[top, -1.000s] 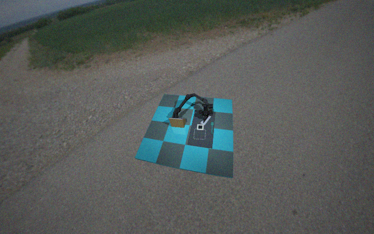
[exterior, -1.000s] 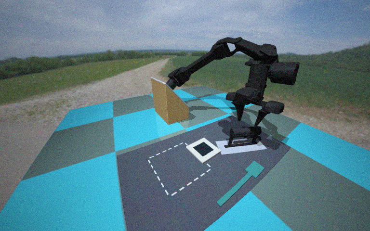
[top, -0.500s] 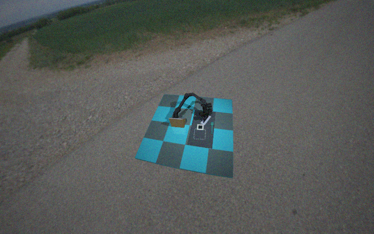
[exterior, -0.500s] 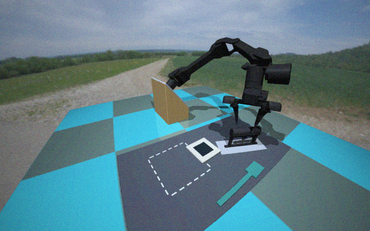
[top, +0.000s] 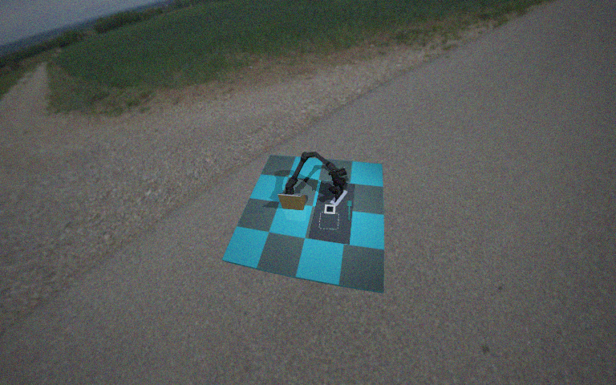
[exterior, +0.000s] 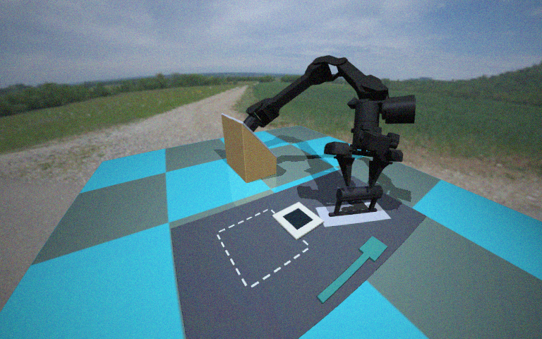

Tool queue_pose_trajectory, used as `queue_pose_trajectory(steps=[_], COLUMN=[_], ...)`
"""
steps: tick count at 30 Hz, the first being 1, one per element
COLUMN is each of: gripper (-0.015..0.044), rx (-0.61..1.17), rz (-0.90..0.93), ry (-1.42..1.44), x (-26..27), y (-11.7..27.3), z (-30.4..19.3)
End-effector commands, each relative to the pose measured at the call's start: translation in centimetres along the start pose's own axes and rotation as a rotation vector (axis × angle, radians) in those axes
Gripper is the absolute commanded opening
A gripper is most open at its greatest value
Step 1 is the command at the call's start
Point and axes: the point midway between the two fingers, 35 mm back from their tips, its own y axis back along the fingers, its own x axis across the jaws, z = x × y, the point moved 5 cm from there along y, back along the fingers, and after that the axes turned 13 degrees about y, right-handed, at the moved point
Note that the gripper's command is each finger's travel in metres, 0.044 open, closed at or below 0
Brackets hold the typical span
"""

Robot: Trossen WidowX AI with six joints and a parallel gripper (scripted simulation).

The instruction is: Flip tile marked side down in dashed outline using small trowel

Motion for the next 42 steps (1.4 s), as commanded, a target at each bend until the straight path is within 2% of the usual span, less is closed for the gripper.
queue_pose_trajectory(steps=[1,5,17,42], gripper=[0.0300,0.0300,0.0300,0.0300], rx=[-0.032,-0.052,-0.142,-0.343], rz=[0.001,0.031,-0.015,-0.231], ry=[0.110,0.214,0.532,1.308], x=[0.7,2.8,2.5,0.9], y=[0.1,0.6,-0.1,-1.0], z=[-0.6,-1.7,-3.0,-6.4])
